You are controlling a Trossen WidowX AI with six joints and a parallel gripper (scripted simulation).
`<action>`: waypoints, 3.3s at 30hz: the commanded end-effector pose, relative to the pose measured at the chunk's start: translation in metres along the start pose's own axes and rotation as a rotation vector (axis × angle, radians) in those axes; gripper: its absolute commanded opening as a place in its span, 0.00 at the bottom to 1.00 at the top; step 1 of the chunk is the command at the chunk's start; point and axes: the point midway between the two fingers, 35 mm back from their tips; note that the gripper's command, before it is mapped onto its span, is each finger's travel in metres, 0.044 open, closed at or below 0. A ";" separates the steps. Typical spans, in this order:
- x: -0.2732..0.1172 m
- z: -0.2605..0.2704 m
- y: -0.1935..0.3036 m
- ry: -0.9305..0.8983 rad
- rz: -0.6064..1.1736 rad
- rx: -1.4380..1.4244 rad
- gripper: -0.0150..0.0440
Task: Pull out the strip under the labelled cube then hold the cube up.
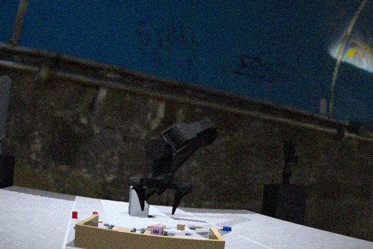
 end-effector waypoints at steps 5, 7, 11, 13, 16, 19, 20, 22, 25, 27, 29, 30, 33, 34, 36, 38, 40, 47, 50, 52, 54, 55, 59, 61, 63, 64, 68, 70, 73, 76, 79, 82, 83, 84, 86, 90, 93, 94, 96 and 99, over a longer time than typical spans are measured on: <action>-0.002 0.004 -0.031 -0.005 0.003 0.004 1.00; -0.002 0.005 -0.039 -0.005 0.003 0.004 1.00; -0.003 0.007 -0.056 -0.005 0.003 0.003 1.00; -0.003 0.009 -0.064 -0.005 0.002 0.003 1.00; -0.002 0.011 -0.073 -0.005 0.002 0.002 1.00; 0.000 0.011 -0.073 -0.005 0.002 0.003 0.87; 0.001 0.011 -0.074 -0.005 0.002 0.003 0.82; 0.005 0.011 -0.074 -0.005 0.002 0.003 0.73; 0.010 0.011 -0.074 -0.005 0.002 0.002 0.68; 0.013 0.011 -0.074 -0.005 0.002 0.002 0.68; 0.016 0.011 -0.074 -0.005 0.002 0.002 0.68; 0.018 0.011 -0.074 -0.005 0.002 0.002 0.68; 0.023 0.011 -0.074 -0.005 0.002 0.002 0.68; 0.024 0.011 -0.074 -0.005 0.002 0.002 0.68; 0.028 0.011 -0.074 -0.005 0.002 0.002 0.68; 0.031 0.011 -0.074 -0.005 0.002 0.002 0.68; 0.034 0.011 -0.074 -0.006 0.002 0.002 0.68; 0.046 0.011 -0.073 -0.006 0.002 0.002 0.68; 0.050 0.011 -0.072 -0.007 0.002 0.002 0.68; 0.052 0.011 -0.072 -0.007 0.002 0.002 0.68; 0.053 0.011 -0.072 -0.007 0.002 0.002 0.68; 0.053 0.011 -0.072 -0.007 0.002 0.002 0.68; 0.053 0.011 -0.072 -0.007 0.002 0.002 0.68; 0.050 0.011 -0.074 -0.003 -0.003 -0.004 0.59; 0.050 0.011 -0.074 -0.003 -0.003 -0.004 0.50; 0.050 0.011 -0.074 -0.003 -0.003 -0.004 0.49; 0.050 0.011 -0.074 -0.003 -0.003 -0.004 0.44; 0.050 0.011 -0.074 -0.003 -0.003 -0.004 0.39; 0.050 0.011 -0.072 -0.002 -0.003 -0.006 0.25; 0.046 0.008 -0.067 0.002 -0.002 -0.012 0.25; 0.038 0.004 -0.057 0.003 0.000 -0.013 0.25; 0.028 0.000 -0.045 0.002 0.001 -0.009 0.25; 0.025 -0.001 -0.041 0.001 0.001 -0.007 0.25; 0.022 -0.002 -0.037 0.000 0.002 -0.005 0.25; 0.015 -0.004 -0.028 -0.002 0.003 -0.001 0.25; 0.008 -0.007 -0.016 -0.005 0.004 0.005 0.25; 0.008 -0.008 -0.014 -0.005 0.004 0.005 0.25; 0.008 -0.009 -0.011 -0.004 0.004 0.005 0.25; 0.007 -0.011 -0.004 -0.004 0.004 0.005 0.25; 0.007 -0.014 0.006 -0.004 0.005 0.005 0.25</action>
Point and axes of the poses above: the point midway between the two fingers, 35 mm back from their tips, its own x axis out along the fingers, its own z axis across the jaws, y = z × x, and after that the axes turned 6 degrees about -x, right-handed
